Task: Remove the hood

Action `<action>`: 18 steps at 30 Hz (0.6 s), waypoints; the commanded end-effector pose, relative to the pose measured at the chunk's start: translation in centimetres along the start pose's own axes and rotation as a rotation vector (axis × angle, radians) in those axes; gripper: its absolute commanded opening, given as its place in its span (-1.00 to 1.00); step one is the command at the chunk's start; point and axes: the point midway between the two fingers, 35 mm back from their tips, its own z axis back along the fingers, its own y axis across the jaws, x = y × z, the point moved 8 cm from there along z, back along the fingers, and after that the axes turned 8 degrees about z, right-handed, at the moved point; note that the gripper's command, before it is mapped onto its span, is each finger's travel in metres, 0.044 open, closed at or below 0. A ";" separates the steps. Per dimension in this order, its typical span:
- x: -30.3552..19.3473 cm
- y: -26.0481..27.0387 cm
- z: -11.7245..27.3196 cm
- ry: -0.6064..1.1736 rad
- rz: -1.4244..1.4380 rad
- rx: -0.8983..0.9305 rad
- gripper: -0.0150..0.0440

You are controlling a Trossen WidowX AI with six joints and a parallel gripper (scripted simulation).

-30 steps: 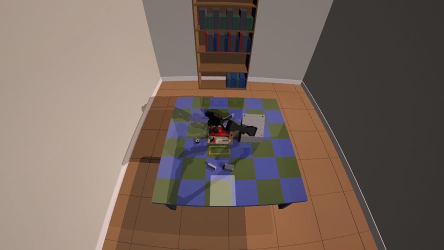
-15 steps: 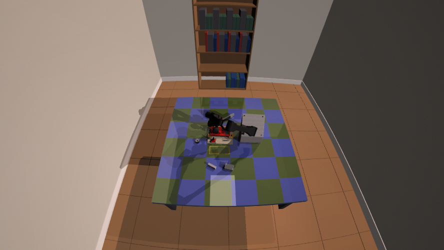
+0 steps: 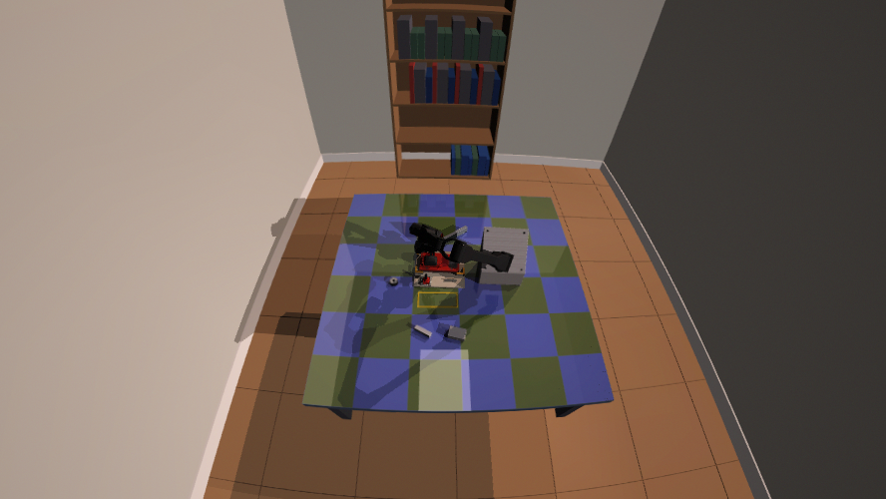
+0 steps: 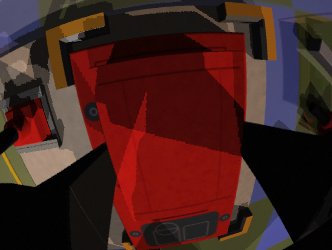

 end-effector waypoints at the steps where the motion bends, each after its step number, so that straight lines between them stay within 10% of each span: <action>1: 0.0 0.0 0.0 0.001 0.001 -0.002 0.44; 11: 0.0 0.0 0.5 0.000 0.001 -0.002 -0.45; 18: 0.0 0.0 1.0 0.000 0.001 -0.002 -0.49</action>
